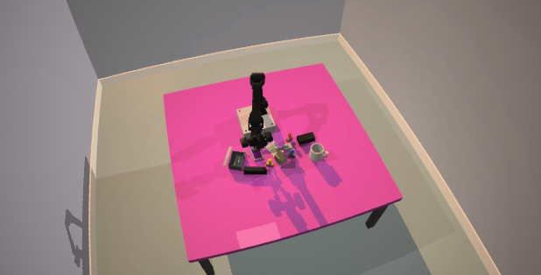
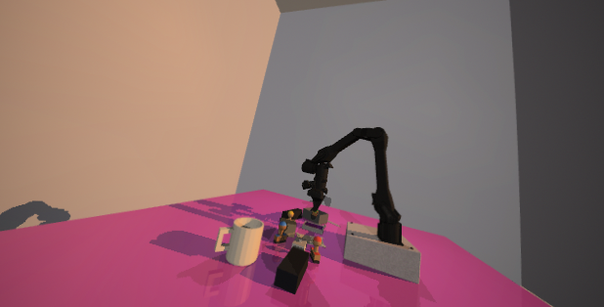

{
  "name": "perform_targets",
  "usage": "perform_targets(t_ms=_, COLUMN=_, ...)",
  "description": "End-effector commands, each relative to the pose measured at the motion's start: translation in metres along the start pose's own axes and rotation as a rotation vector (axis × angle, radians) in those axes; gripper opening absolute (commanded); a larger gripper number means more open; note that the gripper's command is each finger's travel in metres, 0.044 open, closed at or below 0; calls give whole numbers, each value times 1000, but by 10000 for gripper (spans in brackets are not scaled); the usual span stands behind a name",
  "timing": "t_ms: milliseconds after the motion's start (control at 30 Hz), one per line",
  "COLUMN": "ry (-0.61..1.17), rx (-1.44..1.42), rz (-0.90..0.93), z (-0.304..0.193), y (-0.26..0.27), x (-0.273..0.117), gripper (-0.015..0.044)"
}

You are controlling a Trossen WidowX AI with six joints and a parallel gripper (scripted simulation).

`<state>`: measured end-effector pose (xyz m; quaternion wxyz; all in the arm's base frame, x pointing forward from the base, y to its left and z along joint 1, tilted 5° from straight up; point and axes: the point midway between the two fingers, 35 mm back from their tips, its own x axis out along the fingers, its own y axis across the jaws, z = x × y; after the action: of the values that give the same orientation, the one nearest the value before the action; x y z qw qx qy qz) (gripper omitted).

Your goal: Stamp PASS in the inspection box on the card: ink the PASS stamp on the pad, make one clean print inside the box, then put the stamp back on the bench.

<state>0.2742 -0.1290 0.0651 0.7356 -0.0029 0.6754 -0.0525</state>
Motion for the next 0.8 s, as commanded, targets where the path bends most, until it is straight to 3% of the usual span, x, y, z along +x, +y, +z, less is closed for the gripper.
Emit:
perform_targets(t_ms=0, ry=5, rx=2, rz=-4, z=-2, y=0, x=4, gripper=0)
perform_targets(t_ms=767, ry=5, rx=0, rz=-3, z=-2, y=0, x=19, gripper=0)
